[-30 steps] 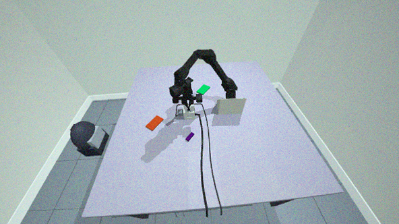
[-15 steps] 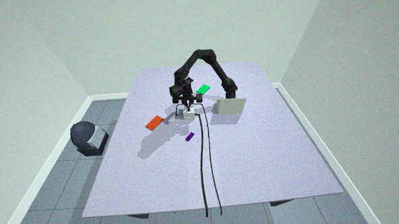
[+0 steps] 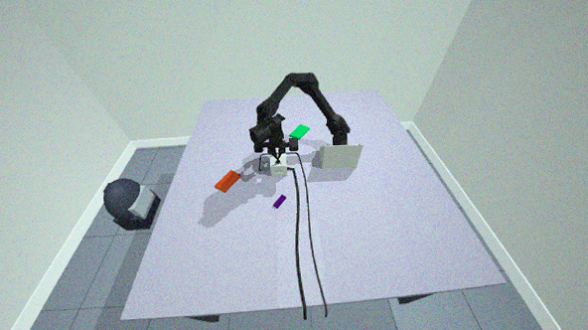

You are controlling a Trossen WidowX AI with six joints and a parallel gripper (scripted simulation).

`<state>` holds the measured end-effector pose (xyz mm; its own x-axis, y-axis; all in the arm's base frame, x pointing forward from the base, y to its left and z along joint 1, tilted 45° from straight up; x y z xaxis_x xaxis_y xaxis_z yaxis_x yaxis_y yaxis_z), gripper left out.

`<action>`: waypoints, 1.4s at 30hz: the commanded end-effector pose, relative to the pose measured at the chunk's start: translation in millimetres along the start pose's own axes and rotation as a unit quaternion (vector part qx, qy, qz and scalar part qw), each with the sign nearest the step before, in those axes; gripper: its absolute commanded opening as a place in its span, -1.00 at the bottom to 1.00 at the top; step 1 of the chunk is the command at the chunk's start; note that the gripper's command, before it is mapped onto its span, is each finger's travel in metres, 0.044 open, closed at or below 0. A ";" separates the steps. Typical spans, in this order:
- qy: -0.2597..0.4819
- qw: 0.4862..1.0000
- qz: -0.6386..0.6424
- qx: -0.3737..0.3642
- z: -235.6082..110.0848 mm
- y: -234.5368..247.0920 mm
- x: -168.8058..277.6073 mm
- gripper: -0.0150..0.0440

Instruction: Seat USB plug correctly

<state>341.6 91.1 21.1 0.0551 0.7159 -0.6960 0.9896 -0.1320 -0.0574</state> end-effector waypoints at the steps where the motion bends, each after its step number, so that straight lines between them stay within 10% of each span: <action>1: -0.002 1.000 0.000 0.002 2.5 0.5 -1.9 -0.49; 10: -0.002 1.000 0.000 0.002 2.5 0.5 -1.9 -0.49; 14: 0.000 1.000 0.000 0.000 0.0 0.0 0.0 -0.17; 42: 0.000 1.000 0.000 0.000 -10.1 0.1 0.1 -0.17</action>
<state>342.3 96.6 26.3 0.0485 0.7143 -0.6982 0.9904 -0.1252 -0.0593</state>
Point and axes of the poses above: the point midway between the two fingers, 35 mm back from their tips, its own z axis out along the fingers, its own y axis across the jaws, x = y × z, the point moved 6 cm from there along -z, back along the fingers, and after that the axes turned 6 degrees about -z, right-handed, at the moved point
